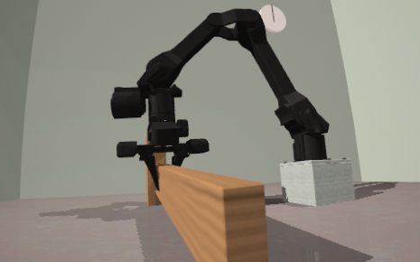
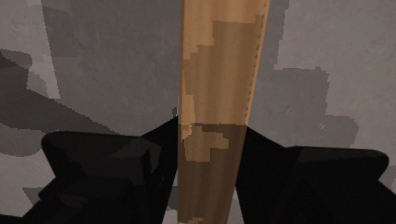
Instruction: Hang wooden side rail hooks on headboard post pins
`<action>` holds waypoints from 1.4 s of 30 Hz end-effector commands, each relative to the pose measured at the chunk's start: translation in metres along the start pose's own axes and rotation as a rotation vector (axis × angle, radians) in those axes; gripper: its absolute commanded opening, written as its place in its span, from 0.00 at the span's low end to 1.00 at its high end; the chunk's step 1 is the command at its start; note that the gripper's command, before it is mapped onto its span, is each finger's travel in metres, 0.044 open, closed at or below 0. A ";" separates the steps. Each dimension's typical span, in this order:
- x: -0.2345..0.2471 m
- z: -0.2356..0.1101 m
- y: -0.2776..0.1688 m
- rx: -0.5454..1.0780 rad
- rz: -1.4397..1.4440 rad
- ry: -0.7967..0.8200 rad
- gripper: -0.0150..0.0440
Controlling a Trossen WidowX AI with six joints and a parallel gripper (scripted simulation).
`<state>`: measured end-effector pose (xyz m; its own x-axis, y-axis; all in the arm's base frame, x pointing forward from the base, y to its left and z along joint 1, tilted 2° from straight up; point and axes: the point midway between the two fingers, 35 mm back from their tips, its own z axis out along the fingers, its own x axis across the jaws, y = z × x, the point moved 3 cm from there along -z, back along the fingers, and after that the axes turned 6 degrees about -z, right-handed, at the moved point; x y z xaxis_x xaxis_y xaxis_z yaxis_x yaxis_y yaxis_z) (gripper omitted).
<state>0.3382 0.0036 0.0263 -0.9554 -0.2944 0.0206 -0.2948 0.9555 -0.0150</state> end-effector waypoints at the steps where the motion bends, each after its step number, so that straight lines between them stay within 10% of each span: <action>1: -0.004 -0.007 -0.001 0.004 -0.005 -0.020 0.25; 42: -0.008 -0.007 -0.005 0.005 -0.005 -0.020 0.25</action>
<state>0.3412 0.0014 0.0273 -0.9542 -0.2983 0.0218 -0.2986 0.9543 -0.0126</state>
